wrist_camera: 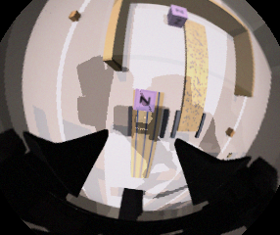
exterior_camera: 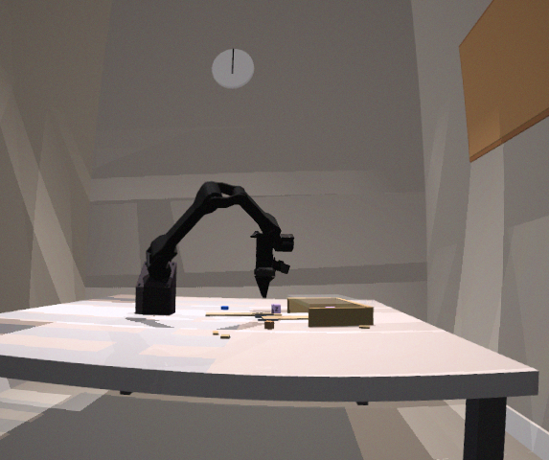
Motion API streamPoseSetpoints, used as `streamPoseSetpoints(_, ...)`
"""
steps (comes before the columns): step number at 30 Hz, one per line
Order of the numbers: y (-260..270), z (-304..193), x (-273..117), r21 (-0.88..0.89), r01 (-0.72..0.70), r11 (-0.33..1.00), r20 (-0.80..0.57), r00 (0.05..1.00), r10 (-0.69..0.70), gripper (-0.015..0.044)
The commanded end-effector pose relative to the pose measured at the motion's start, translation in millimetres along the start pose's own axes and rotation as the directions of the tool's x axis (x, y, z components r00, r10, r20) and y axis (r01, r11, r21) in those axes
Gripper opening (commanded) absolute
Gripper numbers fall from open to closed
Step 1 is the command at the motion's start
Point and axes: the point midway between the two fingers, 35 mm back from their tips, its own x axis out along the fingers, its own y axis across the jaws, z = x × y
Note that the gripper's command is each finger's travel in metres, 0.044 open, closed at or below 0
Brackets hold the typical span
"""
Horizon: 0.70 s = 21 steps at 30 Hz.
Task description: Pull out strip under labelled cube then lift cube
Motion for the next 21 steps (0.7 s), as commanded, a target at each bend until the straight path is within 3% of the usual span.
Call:
streamPoseSetpoints(1, 1, 15, -1, -0.005, 0.003, 1.0, 0.001, 1.0, -0.003, 0.044)
streamPoseSetpoints(10, 2, 44, -4, -0.004, 0.003, 1.0, 0.002, 1.0, -0.003, 0.044)
streamPoseSetpoints(17, 2, 44, 5, -0.004, 0.003, 1.0, 0.002, 1.0, -0.003, 0.0256)
streamPoseSetpoints(21, 2, 45, 11, -0.004, 0.002, 1.0, 0.003, 1.0, -0.002, 0.025)
